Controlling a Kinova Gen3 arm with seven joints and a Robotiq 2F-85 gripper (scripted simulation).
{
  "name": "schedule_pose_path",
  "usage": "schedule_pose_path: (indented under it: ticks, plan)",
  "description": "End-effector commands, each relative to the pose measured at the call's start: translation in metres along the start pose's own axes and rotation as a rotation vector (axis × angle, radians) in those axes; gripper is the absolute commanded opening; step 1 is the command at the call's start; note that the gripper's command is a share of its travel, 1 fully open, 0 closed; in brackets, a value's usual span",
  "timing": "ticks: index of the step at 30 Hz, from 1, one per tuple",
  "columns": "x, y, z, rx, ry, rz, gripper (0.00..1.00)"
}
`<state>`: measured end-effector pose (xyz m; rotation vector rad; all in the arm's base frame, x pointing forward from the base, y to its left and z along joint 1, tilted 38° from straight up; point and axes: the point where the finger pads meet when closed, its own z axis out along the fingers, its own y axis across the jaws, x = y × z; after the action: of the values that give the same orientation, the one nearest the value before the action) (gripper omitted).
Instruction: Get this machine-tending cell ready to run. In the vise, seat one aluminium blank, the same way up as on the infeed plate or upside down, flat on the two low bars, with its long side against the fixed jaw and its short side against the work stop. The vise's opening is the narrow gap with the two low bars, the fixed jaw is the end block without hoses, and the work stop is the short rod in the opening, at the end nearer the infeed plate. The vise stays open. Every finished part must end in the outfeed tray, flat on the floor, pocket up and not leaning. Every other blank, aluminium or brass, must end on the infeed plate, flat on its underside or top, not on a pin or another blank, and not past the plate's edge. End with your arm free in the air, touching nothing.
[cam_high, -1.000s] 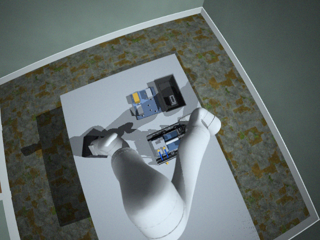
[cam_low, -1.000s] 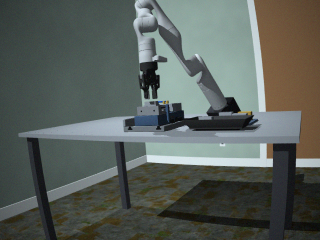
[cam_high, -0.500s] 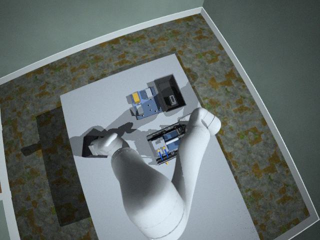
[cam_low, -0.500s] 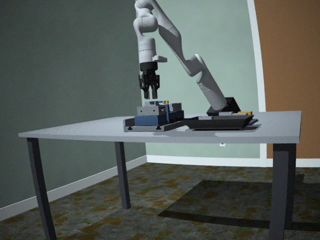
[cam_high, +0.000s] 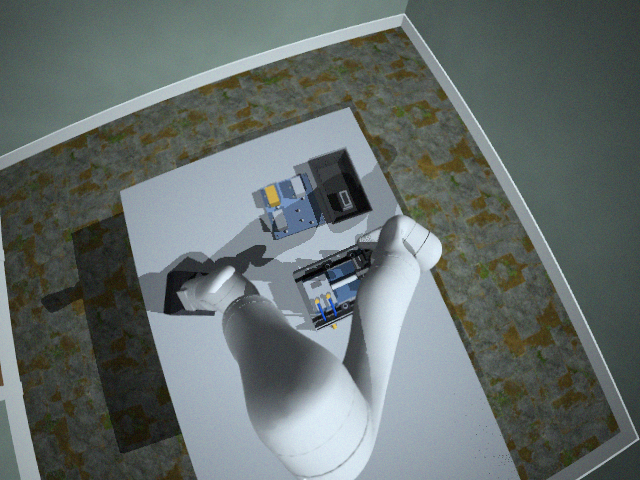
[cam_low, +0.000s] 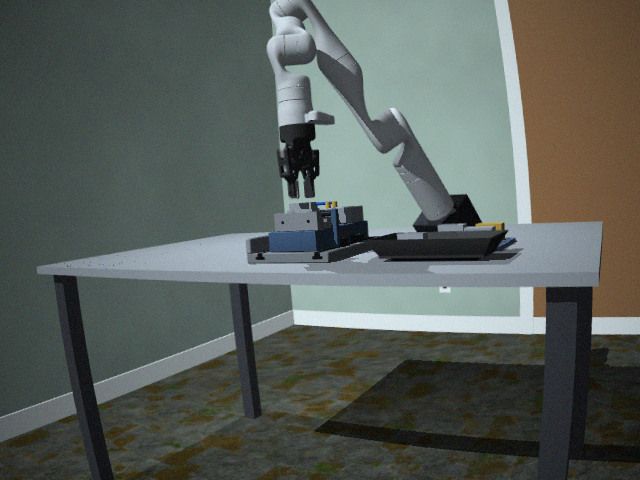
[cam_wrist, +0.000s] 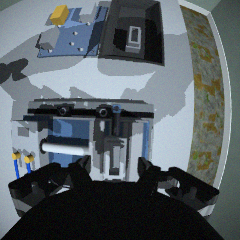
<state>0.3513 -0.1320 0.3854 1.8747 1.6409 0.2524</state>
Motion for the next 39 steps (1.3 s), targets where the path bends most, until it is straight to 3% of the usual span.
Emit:
schedule_pose_path:
  ticks: [1,39]
  plan:
    - [0.0,0.0003,-0.0004,-0.001,0.0,0.0,0.67]
    - [0.0,0.0003,0.0081,-0.001,0.0,0.0,0.67]
